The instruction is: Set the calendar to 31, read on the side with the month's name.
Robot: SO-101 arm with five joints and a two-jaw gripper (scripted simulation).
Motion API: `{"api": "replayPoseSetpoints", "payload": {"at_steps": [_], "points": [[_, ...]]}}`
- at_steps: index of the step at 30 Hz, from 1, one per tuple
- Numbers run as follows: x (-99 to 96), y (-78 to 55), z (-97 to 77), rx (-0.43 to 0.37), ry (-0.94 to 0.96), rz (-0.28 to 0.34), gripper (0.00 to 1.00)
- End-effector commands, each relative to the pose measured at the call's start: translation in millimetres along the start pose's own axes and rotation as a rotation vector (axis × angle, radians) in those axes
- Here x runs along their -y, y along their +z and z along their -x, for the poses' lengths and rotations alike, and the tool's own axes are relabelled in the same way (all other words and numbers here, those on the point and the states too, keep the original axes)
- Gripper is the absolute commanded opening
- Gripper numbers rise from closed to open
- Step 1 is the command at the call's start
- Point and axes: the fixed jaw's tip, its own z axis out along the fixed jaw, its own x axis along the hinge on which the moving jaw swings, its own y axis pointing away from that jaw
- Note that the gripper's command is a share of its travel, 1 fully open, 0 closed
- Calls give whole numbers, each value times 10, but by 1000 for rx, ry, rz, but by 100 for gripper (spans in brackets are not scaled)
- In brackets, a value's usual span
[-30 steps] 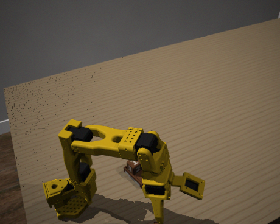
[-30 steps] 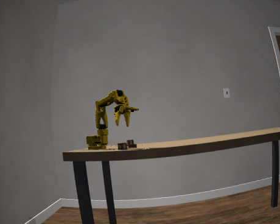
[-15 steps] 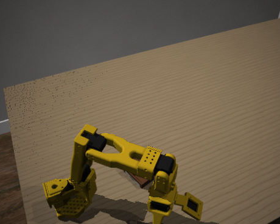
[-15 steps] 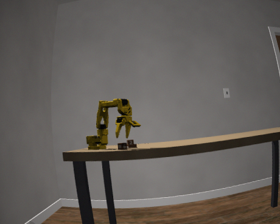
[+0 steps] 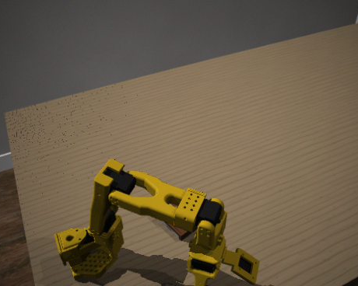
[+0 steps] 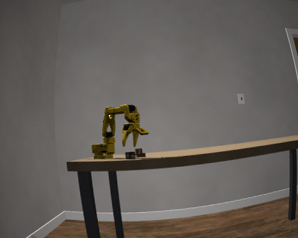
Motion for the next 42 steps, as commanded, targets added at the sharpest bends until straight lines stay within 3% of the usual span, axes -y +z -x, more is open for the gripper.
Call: {"api": "replayPoseSetpoints", "payload": {"at_steps": [1, 20, 42], "points": [[25, -88, 77, 61, 20, -3, 35], [26, -3, 90, 61, 20, -3, 35], [26, 284, 102, 61, 20, -3, 35]]}}
